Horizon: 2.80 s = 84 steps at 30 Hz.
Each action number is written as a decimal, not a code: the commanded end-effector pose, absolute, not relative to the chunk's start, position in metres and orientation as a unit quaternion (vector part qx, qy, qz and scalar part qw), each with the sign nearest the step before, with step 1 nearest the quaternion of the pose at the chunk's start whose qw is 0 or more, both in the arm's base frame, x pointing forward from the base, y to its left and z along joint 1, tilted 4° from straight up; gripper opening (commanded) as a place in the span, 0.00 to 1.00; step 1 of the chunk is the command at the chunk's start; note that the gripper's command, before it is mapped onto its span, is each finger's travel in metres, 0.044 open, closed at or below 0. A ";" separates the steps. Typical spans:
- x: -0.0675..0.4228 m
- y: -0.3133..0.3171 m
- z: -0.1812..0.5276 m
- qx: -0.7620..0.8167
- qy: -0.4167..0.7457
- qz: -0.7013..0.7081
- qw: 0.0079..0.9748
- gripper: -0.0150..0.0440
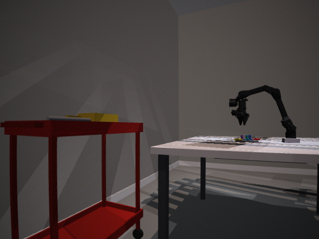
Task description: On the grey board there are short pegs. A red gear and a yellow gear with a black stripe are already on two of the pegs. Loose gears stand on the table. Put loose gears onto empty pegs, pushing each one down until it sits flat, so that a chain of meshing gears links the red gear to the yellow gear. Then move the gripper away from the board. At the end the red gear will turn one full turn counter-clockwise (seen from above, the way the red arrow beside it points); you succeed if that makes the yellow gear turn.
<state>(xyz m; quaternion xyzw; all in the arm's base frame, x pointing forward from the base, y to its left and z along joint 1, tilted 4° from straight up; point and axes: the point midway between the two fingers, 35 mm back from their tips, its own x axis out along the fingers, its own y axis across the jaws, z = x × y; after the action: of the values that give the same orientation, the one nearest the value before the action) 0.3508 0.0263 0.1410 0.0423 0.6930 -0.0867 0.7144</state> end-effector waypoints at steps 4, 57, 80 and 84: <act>0.351 0.026 0.141 0.044 0.693 -0.088 0.714 1.00; 0.167 0.276 0.165 0.050 0.700 -0.081 0.708 1.00; 0.167 0.276 0.165 0.050 0.700 -0.081 0.708 1.00; 0.167 0.276 0.165 0.050 0.700 -0.081 0.708 1.00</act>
<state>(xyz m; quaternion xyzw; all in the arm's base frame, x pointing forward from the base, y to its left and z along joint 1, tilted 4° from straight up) 0.1677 0.2762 0.1638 0.0484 0.7000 -0.0802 0.7080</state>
